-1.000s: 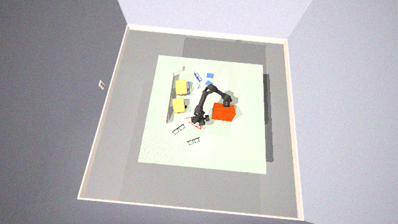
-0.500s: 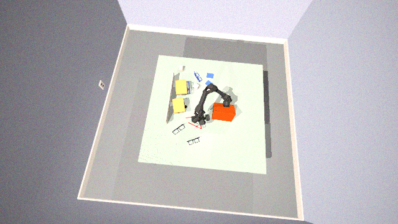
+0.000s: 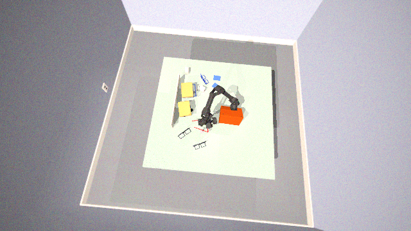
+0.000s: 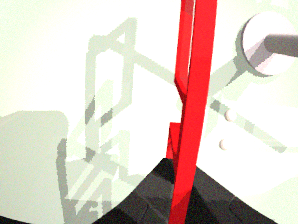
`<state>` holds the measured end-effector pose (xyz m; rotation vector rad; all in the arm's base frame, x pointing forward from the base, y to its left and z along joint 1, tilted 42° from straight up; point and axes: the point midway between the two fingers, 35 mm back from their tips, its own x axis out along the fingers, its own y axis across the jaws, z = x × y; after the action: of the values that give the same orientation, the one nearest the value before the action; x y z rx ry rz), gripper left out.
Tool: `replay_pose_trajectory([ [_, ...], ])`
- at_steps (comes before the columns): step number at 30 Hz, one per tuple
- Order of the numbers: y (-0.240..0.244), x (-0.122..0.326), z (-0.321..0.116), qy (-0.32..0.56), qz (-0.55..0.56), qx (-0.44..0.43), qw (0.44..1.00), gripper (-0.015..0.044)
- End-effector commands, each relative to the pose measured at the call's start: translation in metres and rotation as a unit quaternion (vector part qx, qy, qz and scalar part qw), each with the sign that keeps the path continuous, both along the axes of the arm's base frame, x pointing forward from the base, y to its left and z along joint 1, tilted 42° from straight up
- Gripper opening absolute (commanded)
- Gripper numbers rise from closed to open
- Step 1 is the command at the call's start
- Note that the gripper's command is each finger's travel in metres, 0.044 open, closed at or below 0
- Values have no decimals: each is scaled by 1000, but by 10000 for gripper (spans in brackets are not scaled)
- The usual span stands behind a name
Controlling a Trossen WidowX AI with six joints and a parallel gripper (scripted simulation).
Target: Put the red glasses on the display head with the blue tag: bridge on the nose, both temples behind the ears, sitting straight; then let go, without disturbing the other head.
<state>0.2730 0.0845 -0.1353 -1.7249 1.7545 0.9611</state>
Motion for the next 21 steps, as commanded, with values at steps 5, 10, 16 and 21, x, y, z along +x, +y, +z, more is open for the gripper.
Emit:
replay_pose_trajectory([
  [5,-6,-4,4,4,3,-4,1000,0],
  [10,-8,-5,6,4,3,-4,1000,0],
  [16,-11,-6,8,4,3,-4,1000,0],
  [21,-13,-6,10,4,3,-4,1000,0],
])
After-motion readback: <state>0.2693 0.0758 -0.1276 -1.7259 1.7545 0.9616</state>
